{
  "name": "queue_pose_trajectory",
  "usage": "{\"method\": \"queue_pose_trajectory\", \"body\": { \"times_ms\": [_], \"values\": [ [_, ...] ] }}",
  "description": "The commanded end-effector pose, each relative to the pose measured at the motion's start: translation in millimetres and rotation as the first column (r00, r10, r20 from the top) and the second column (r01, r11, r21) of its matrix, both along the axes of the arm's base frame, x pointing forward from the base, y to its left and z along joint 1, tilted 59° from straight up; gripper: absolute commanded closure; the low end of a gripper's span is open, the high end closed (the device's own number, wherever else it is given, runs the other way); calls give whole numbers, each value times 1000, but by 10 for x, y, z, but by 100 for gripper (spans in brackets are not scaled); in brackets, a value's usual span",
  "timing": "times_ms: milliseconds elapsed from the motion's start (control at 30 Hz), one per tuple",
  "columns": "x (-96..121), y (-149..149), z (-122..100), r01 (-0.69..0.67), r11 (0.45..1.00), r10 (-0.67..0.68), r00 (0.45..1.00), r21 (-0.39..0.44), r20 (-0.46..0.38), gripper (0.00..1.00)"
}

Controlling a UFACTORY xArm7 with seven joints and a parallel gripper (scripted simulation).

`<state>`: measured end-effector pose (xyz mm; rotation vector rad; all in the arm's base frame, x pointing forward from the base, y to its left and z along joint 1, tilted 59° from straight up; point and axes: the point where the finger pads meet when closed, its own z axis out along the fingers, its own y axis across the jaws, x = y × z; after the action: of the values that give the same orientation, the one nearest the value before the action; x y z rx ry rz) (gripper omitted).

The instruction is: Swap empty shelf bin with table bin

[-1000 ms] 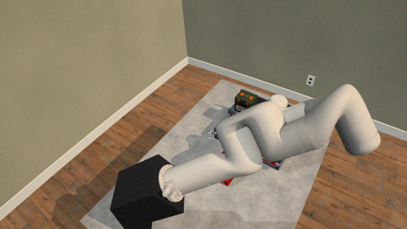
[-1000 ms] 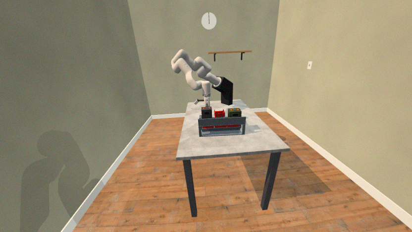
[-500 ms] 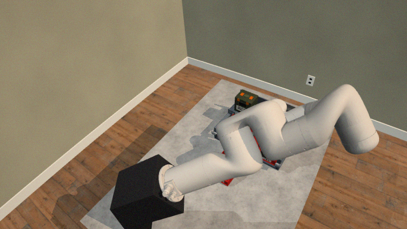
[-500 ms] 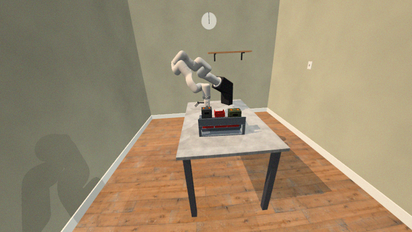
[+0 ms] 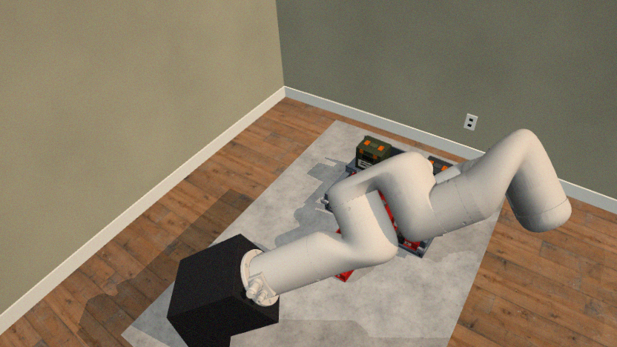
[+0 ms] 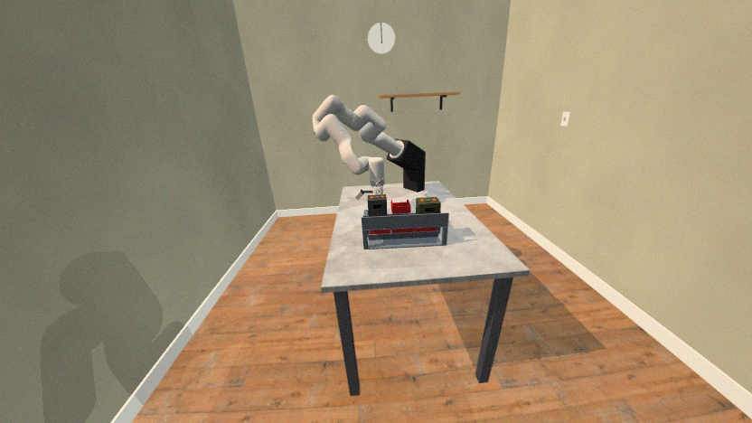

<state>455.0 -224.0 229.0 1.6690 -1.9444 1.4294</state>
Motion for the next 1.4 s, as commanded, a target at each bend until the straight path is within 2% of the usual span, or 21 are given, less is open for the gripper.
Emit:
{"method": "queue_pose_trajectory", "body": {
  "times_ms": [0,1367],
  "values": [
    [23,-23,-15,-2,1000,2,1000,0,1,5],
    [62,-66,-42,-2,1000,2,1000,0,1,5]
  ]
}}
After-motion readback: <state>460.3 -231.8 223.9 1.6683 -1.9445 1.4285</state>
